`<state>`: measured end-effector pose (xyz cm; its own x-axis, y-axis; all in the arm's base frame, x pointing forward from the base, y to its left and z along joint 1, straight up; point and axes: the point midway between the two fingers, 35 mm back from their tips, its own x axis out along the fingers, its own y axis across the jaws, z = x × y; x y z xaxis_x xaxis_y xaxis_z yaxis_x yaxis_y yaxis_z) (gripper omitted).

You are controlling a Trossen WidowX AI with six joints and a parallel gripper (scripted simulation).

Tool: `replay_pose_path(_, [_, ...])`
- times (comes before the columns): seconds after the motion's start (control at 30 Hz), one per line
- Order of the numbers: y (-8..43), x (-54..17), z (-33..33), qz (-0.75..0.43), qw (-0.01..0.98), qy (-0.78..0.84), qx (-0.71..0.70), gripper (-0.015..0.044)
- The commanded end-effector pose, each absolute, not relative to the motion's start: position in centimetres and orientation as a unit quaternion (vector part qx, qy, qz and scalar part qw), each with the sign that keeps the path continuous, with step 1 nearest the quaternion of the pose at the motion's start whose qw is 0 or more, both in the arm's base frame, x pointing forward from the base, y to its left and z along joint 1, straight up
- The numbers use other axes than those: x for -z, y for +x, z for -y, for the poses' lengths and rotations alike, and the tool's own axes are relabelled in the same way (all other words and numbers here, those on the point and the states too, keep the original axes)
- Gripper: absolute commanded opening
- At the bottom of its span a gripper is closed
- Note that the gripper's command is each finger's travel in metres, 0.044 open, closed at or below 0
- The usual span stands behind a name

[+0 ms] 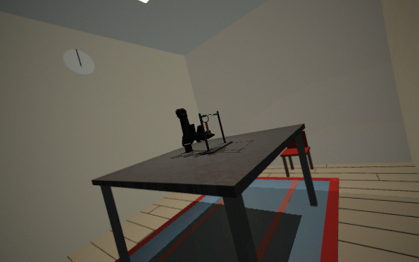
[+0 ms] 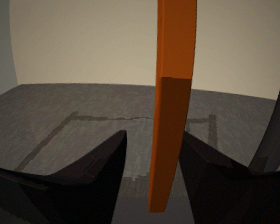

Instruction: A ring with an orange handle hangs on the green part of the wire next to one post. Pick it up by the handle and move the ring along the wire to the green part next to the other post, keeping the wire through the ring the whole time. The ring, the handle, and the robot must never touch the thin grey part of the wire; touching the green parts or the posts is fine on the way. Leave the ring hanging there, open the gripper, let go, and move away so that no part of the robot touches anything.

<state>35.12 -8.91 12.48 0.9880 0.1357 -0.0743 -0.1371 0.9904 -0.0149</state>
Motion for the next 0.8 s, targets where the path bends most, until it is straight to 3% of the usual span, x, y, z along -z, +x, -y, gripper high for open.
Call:
replay_pose_path(0.0, [35.12,-12.48,8.91,-0.037,0.997,-0.01,-0.068,0.0134])
replay_pose_path(0.37, [35.12,-12.48,8.91,-0.037,0.997,-0.01,-0.068,-0.015])
replay_pose_path(0.77, [35.14,-13.11,8.91,-0.036,0.997,-0.01,-0.069,-0.015])
